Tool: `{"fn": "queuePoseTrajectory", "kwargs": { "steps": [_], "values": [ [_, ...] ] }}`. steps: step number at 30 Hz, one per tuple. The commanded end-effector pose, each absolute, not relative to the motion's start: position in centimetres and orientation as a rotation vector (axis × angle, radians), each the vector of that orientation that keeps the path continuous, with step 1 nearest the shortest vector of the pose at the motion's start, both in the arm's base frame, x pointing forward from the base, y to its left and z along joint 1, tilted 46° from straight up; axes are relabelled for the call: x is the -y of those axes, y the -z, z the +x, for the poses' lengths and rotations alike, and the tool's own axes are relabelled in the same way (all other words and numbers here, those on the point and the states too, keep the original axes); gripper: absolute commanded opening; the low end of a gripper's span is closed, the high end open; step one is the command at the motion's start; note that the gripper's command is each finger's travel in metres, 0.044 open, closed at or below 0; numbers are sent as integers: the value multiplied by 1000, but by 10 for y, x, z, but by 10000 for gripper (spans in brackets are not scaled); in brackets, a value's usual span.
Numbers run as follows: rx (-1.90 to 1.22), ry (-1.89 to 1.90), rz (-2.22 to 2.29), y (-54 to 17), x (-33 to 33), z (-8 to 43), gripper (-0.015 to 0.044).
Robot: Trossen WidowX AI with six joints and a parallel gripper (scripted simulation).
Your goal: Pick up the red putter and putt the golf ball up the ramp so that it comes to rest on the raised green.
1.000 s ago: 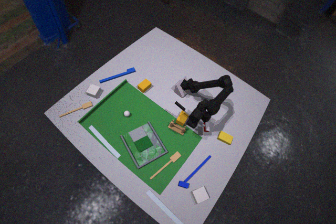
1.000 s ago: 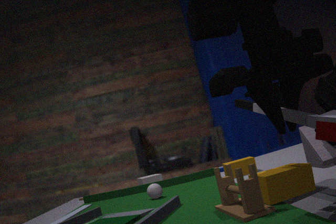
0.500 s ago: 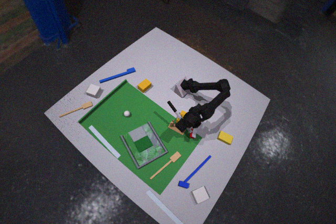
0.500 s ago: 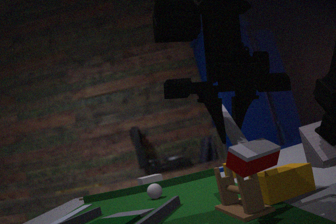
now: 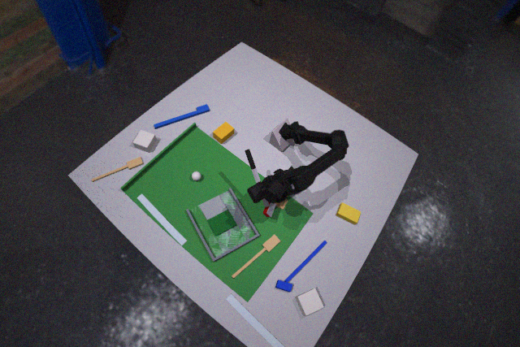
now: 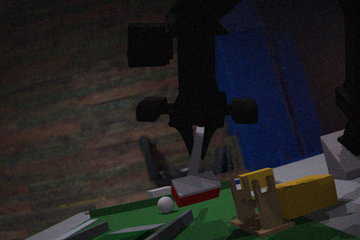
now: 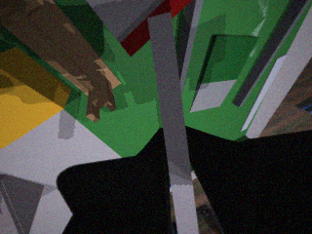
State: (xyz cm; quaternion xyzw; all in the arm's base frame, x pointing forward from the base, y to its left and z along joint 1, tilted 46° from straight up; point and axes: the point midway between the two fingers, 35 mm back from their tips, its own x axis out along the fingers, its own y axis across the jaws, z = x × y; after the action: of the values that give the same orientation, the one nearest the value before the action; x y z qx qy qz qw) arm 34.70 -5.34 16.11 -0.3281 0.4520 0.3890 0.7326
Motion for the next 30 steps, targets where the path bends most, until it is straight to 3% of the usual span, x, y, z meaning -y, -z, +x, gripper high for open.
{"fn": "queuePoseTrajectory", "kwargs": {
  "steps": [1,30],
  "values": [
    [-1094,-778,-717,-143,81,359,0],
    [-1693,-348,-690,-14,243,363,0]
  ]
}}
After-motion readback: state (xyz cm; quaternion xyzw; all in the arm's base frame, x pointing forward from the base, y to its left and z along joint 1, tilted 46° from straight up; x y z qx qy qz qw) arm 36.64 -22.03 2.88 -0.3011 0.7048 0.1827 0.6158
